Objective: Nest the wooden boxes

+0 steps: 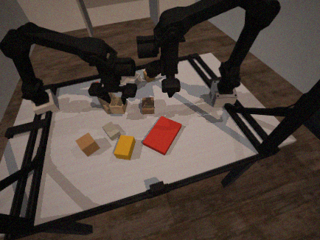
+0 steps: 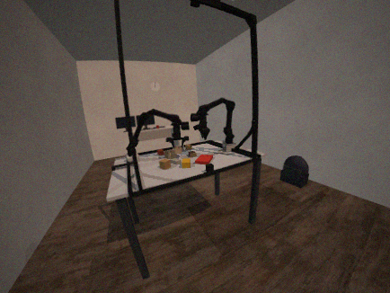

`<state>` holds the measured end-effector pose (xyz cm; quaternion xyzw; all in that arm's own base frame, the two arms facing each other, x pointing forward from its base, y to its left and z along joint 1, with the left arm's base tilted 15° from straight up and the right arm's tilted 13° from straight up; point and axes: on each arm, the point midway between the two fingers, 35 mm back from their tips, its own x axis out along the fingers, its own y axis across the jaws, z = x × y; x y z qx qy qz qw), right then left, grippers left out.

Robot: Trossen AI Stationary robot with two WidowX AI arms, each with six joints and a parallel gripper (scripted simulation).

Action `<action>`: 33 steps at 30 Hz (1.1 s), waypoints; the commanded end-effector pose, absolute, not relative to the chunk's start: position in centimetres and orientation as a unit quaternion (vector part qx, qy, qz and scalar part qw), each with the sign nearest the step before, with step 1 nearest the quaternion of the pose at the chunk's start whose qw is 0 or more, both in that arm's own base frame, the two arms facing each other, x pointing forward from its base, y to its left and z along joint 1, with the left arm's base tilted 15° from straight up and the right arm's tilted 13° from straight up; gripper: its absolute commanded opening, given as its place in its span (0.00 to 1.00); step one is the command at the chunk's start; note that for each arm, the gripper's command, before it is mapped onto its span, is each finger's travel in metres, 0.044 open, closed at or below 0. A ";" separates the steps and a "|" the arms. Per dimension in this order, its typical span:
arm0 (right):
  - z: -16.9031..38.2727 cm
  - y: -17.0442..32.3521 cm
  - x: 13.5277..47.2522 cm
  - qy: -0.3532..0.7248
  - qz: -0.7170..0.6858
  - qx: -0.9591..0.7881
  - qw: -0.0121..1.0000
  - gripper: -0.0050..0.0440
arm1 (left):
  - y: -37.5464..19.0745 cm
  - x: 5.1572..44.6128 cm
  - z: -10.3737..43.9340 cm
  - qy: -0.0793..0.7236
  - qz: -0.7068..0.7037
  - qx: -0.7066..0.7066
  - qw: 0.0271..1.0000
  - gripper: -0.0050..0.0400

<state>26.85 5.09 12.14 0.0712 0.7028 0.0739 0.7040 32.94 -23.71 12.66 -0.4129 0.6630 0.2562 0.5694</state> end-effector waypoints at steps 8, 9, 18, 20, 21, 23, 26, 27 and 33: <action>12.1 5.0 26.8 0.703 0.071 0.070 0.704 0.92 | -22.6 32.8 13.1 0.695 0.142 -0.315 0.631 0.11; 12.1 5.0 26.8 0.703 0.071 0.070 0.704 0.92 | -22.5 32.7 13.1 0.697 0.130 -0.305 0.636 0.11; 12.1 5.0 26.8 0.703 0.071 0.070 0.704 0.92 | -21.8 32.7 13.3 0.707 0.049 -0.230 0.667 0.11; 12.1 5.0 26.8 0.703 0.071 0.070 0.704 0.92 | -21.7 32.6 13.3 0.709 0.026 -0.208 0.674 0.11; 12.1 5.0 26.8 0.703 0.071 0.070 0.704 0.92 | -21.6 32.6 13.3 0.709 0.014 -0.197 0.677 0.11; 12.1 5.0 26.8 0.703 0.071 0.070 0.704 0.92 | -21.4 32.6 13.3 0.709 -0.009 -0.174 0.683 0.11; 12.1 5.0 26.8 0.703 0.071 0.070 0.704 0.92 | -21.1 32.5 13.4 0.708 -0.044 -0.140 0.691 0.11; 12.1 5.0 26.8 0.703 0.071 0.070 0.704 0.92 | -21.0 32.5 13.4 0.707 -0.056 -0.129 0.693 0.11; 12.1 5.0 26.8 0.703 0.071 0.070 0.704 0.92 | -20.6 32.4 13.5 0.700 -0.114 -0.072 0.702 0.11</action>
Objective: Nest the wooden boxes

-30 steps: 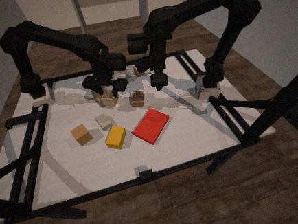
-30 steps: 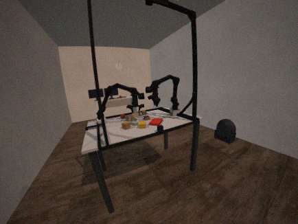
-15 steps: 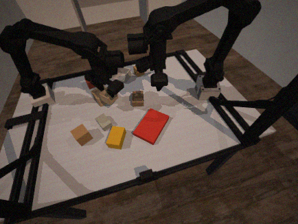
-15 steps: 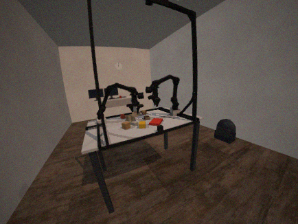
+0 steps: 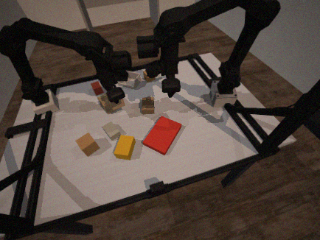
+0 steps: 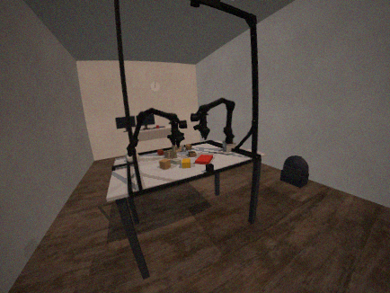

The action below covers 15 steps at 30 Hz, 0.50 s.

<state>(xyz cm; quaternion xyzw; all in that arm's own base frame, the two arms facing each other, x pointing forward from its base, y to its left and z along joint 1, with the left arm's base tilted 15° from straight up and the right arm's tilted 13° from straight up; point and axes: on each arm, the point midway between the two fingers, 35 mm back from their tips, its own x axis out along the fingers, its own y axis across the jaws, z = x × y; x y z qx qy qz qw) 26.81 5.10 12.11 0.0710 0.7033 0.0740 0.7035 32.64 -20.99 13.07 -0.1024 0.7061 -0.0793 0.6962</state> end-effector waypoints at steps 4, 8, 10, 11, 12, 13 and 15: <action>12.1 5.0 26.8 0.703 0.071 0.070 0.704 0.92 | -20.3 32.4 13.5 0.693 -0.148 -0.037 0.704 0.11; 12.1 5.0 26.8 0.703 0.071 0.070 0.704 0.92 | -20.0 32.3 13.6 0.682 -0.194 0.009 0.705 0.11; 12.1 5.0 26.8 0.703 0.071 0.070 0.704 0.92 | -19.8 32.3 13.6 0.675 -0.216 0.033 0.705 0.11; 12.1 5.0 26.8 0.703 0.071 0.070 0.704 0.92 | -19.7 32.3 13.6 0.671 -0.227 0.044 0.704 0.11; 12.1 5.0 26.8 0.703 0.071 0.070 0.704 0.92 | -19.6 32.2 13.6 0.668 -0.238 0.056 0.703 0.11; 12.1 5.0 26.8 0.703 0.071 0.070 0.704 0.92 | -19.5 32.2 13.6 0.663 -0.249 0.067 0.702 0.11; 12.1 5.0 26.8 0.703 0.071 0.070 0.704 0.92 | -19.3 32.2 13.7 0.655 -0.271 0.090 0.700 0.11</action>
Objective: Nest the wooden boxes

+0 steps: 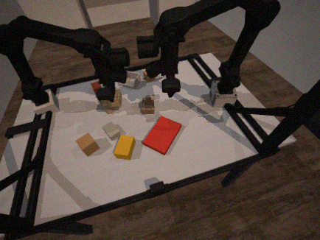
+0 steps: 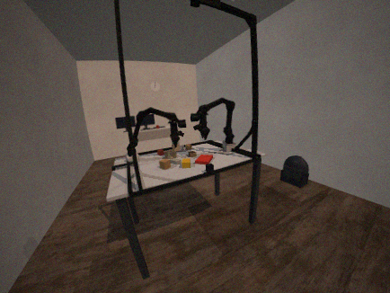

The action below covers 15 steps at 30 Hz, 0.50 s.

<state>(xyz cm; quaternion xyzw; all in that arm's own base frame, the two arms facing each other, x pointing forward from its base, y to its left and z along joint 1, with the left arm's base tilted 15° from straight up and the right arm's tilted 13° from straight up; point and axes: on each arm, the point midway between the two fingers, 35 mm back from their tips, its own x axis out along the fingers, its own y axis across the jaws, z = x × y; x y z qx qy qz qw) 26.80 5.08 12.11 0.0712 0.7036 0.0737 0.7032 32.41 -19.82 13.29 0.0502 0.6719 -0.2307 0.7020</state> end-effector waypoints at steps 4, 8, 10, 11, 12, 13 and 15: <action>12.1 5.0 26.8 0.703 0.071 0.070 0.704 0.92 | -19.2 32.1 13.7 0.646 -0.292 0.113 0.696 0.11; 12.1 5.0 26.8 0.703 0.071 0.070 0.704 0.92 | -18.8 32.0 13.7 0.625 -0.334 0.159 0.688 0.11; 12.1 5.0 26.8 0.703 0.071 0.070 0.704 0.92 | -18.6 32.0 13.8 0.613 -0.354 0.181 0.682 0.11; 12.1 5.0 26.8 0.703 0.071 0.070 0.704 0.92 | -18.6 32.0 13.8 0.608 -0.364 0.192 0.679 0.11; 12.1 5.0 26.8 0.703 0.071 0.070 0.704 0.92 | -18.5 32.0 13.8 0.601 -0.374 0.204 0.676 0.11; 12.1 5.0 26.8 0.703 0.071 0.070 0.704 0.92 | -18.4 31.9 13.8 0.595 -0.384 0.215 0.672 0.11; 12.1 5.0 26.8 0.703 0.071 0.070 0.704 0.92 | -18.2 31.9 13.8 0.582 -0.404 0.237 0.665 0.11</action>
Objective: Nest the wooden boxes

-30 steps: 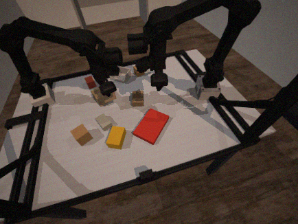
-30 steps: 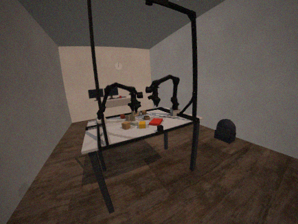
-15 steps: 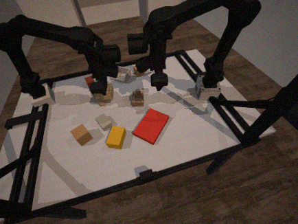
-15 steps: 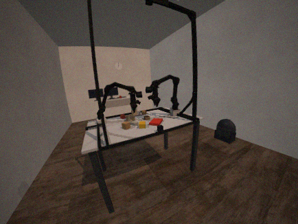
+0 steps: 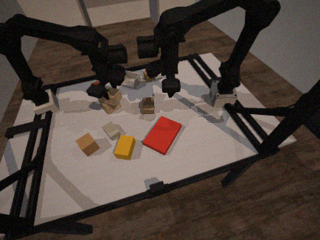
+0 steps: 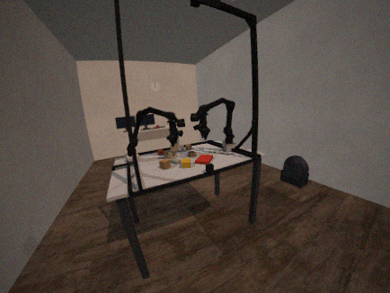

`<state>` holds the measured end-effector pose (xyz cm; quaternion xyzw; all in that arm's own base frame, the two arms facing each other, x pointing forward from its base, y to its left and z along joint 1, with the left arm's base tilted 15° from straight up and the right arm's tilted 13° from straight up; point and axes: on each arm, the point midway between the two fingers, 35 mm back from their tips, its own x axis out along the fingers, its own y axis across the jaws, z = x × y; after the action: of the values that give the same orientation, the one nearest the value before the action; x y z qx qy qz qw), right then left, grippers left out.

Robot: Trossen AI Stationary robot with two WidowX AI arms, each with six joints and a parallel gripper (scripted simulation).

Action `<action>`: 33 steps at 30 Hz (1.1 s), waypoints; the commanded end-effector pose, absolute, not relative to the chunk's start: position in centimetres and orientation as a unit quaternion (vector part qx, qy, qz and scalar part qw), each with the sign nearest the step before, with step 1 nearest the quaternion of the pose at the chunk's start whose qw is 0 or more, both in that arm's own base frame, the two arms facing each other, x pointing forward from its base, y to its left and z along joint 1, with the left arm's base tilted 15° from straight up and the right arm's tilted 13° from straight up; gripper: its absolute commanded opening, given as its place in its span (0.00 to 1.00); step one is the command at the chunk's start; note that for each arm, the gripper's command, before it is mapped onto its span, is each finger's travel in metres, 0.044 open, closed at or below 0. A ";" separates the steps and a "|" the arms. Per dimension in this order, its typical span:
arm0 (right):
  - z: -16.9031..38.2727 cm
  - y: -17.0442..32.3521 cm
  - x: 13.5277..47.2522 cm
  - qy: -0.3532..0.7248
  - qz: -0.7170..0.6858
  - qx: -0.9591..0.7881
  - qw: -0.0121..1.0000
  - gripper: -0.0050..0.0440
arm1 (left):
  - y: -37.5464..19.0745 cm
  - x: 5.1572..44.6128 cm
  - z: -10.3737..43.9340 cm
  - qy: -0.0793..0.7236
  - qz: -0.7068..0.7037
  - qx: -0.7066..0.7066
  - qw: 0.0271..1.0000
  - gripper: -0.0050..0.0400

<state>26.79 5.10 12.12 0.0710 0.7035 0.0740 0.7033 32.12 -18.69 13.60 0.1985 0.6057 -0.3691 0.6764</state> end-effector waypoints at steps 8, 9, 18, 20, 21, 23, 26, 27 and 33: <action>12.1 5.0 26.8 0.703 0.071 0.070 0.704 0.92 | -17.7 31.7 13.9 0.539 -0.459 0.301 0.639 0.11; 12.1 5.0 26.8 0.703 0.071 0.070 0.704 0.92 | -17.6 31.7 13.9 0.532 -0.468 0.311 0.634 0.11; 12.1 5.0 26.8 0.703 0.071 0.070 0.704 0.92 | -16.9 31.5 14.0 0.456 -0.541 0.401 0.581 0.11; 12.1 5.0 26.8 0.703 0.071 0.070 0.704 0.92 | -16.7 31.4 14.0 0.438 -0.556 0.420 0.568 0.11; 12.1 5.0 26.8 0.703 0.071 0.070 0.704 0.92 | -16.7 31.4 14.0 0.438 -0.556 0.420 0.568 0.11; 12.1 5.0 26.8 0.703 0.071 0.070 0.704 0.92 | -16.6 31.4 14.0 0.429 -0.563 0.429 0.561 0.11; 12.1 5.0 26.8 0.703 0.071 0.070 0.704 0.92 | -16.4 31.3 14.1 0.401 -0.584 0.457 0.539 0.11; 12.1 5.0 26.8 0.703 0.071 0.070 0.704 0.92 | -16.3 31.3 14.1 0.391 -0.590 0.465 0.531 0.11; 12.1 5.0 26.8 0.703 0.071 0.070 0.704 0.92 | -15.8 31.1 14.1 0.331 -0.626 0.515 0.483 0.11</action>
<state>26.80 5.07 12.12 0.0714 0.7034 0.0735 0.7034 31.40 -16.24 13.91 0.4863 0.3677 -0.6056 0.5114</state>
